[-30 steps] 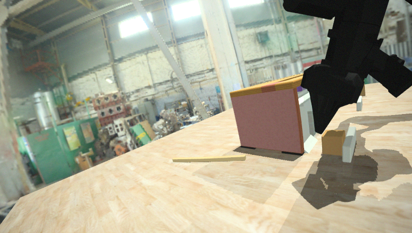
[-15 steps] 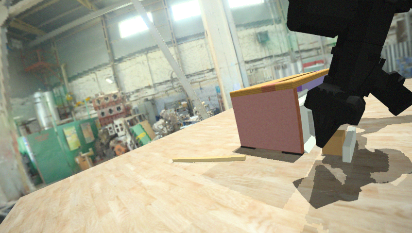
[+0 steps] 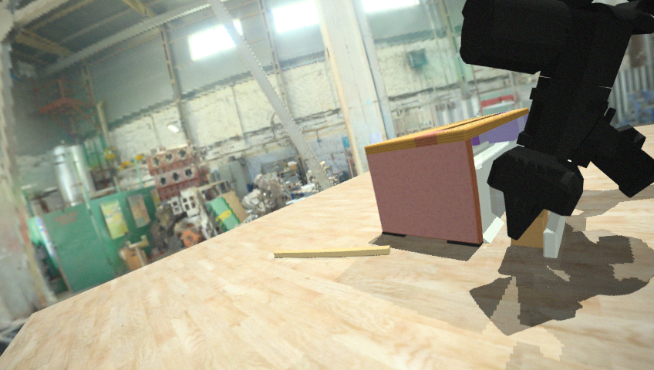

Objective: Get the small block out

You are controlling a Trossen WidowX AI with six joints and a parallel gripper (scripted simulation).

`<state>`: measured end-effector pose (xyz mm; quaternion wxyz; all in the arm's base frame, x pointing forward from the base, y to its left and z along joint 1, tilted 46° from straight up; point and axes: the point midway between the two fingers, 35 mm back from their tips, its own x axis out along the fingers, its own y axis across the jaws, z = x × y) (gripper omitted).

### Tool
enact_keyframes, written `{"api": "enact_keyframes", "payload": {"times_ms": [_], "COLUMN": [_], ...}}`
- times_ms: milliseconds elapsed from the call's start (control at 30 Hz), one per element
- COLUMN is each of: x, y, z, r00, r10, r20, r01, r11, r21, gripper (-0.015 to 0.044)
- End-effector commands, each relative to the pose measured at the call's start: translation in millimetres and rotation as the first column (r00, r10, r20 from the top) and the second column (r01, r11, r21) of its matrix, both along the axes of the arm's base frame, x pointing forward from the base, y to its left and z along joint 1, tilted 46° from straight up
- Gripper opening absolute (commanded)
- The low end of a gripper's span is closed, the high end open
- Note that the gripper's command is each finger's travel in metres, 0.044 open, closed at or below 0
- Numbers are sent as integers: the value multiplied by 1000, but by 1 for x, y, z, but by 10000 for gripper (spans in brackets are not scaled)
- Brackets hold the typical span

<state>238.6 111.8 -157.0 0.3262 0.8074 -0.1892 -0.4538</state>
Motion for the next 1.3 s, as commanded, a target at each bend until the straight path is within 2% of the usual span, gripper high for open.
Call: {"api": "enact_keyframes", "payload": {"times_ms": [0,67,400,667,1267], "x": [0,0,-7,-9,-32], "y": [-1,2,42,46,80], "z": [0,2,41,46,105], "r00": [1000,1000,1000,1000,898], "r10": [4,4,0,11,332], "r20": [-2,-2,-2,-13,-290], "r01": [-4,-4,0,-11,-342], "r11": [1000,1000,1000,1000,940], "r21": [-5,-4,3,1,16], "gripper": [55,3,0,0,0]}}
